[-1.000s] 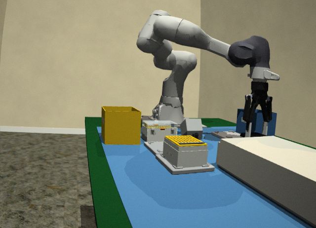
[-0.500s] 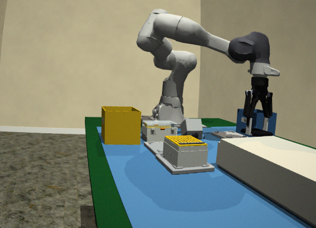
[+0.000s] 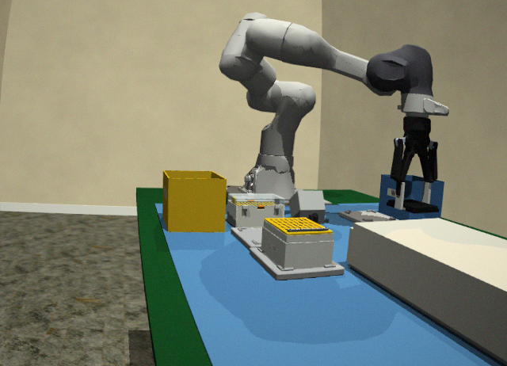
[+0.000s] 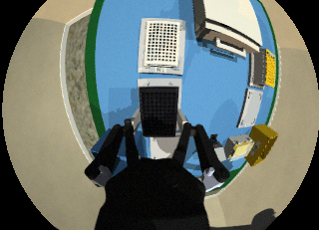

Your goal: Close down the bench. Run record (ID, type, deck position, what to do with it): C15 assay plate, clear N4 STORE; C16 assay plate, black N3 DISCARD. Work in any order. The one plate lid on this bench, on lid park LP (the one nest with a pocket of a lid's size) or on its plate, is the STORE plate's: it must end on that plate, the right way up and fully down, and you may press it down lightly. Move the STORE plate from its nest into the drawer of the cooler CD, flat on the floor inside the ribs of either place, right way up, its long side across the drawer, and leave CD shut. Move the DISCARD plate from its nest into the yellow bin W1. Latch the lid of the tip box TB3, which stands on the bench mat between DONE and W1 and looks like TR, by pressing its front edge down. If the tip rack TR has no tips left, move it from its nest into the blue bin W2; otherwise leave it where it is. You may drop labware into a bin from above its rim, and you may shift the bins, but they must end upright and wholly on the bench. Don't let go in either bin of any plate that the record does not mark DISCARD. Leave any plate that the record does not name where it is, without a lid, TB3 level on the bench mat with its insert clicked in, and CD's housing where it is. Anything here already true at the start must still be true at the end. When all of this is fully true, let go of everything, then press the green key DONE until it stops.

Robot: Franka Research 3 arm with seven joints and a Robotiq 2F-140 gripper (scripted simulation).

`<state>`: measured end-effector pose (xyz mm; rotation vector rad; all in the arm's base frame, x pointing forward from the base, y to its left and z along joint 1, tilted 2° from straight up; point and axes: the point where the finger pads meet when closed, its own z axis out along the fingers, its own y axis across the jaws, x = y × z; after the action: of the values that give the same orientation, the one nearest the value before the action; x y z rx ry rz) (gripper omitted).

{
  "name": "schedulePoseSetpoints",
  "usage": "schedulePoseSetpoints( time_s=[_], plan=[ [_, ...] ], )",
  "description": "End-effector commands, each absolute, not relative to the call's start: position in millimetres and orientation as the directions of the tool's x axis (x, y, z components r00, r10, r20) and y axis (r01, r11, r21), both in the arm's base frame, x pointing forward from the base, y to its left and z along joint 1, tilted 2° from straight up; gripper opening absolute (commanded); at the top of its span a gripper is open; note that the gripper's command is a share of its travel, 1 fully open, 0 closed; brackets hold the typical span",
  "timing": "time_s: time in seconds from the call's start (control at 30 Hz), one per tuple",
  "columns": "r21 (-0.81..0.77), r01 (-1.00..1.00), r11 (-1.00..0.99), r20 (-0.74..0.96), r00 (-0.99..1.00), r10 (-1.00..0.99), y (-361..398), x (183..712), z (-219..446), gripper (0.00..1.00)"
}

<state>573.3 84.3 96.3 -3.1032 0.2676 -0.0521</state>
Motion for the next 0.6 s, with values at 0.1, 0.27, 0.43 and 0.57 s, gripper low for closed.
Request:
schedulePoseSetpoints(
  time_s=[0.1,0.27,0.43,0.57],
  plan=[
    [-0.026,-0.166,-0.986,0.027,0.986,-0.167,82,572,106,0.00],
    [-0.026,-0.166,-0.986,0.027,0.986,-0.167,82,572,110,0.00],
    [-0.026,-0.166,-0.986,0.027,0.986,-0.167,82,572,117,0.00],
    [-0.026,-0.166,-0.986,0.027,0.986,-0.167,82,572,122,0.00]
  ],
)
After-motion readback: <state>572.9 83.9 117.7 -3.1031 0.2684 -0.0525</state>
